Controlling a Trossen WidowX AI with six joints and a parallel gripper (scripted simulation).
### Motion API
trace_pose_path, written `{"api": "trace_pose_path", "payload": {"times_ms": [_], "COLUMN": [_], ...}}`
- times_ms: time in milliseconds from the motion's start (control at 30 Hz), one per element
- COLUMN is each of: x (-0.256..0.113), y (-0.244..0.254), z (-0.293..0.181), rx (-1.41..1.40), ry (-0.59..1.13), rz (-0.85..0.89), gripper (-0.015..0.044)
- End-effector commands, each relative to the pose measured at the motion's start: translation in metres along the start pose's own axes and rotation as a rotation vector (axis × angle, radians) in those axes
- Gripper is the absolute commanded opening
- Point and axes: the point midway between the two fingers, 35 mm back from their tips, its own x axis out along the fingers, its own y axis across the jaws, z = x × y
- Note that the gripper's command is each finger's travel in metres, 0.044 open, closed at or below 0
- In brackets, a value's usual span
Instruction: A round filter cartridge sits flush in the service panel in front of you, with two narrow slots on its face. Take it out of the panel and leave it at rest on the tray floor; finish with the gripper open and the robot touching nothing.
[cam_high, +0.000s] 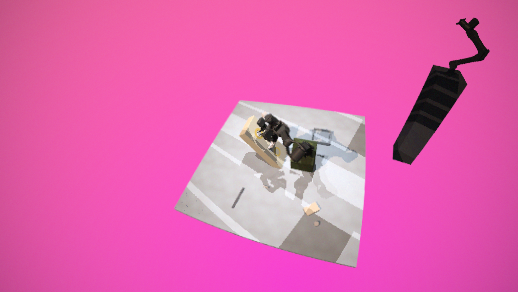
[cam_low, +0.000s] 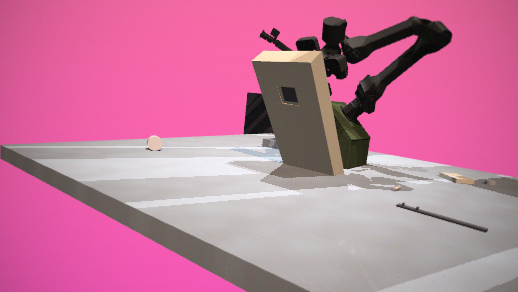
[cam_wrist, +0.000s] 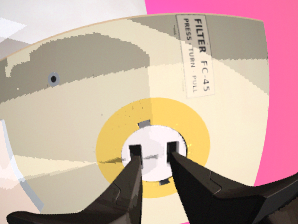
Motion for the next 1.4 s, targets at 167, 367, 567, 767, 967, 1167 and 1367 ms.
{"api": "trace_pose_path", "payload": {"times_ms": [167,367,567,767,967,1167,1367], "x": [0.0,0.0,0.003,0.003,0.006,0.008,0.013], "y": [-0.001,-0.001,-0.001,-0.001,-0.001,-0.001,-0.001], "z": [0.0,-0.001,0.0,0.0,0.0,0.0,0.0], "rx": [0.002,0.002,0.002,0.002,0.002,0.002,0.002], "ry": [0.002,0.002,0.002,0.002,0.002,0.002,0.001], "rz": [-0.002,-0.002,-0.002,-0.002,-0.002,-0.002,-0.002], "gripper": [0.0094,0.0094,0.0094,0.0094,0.0094,0.0094,0.0094]}}
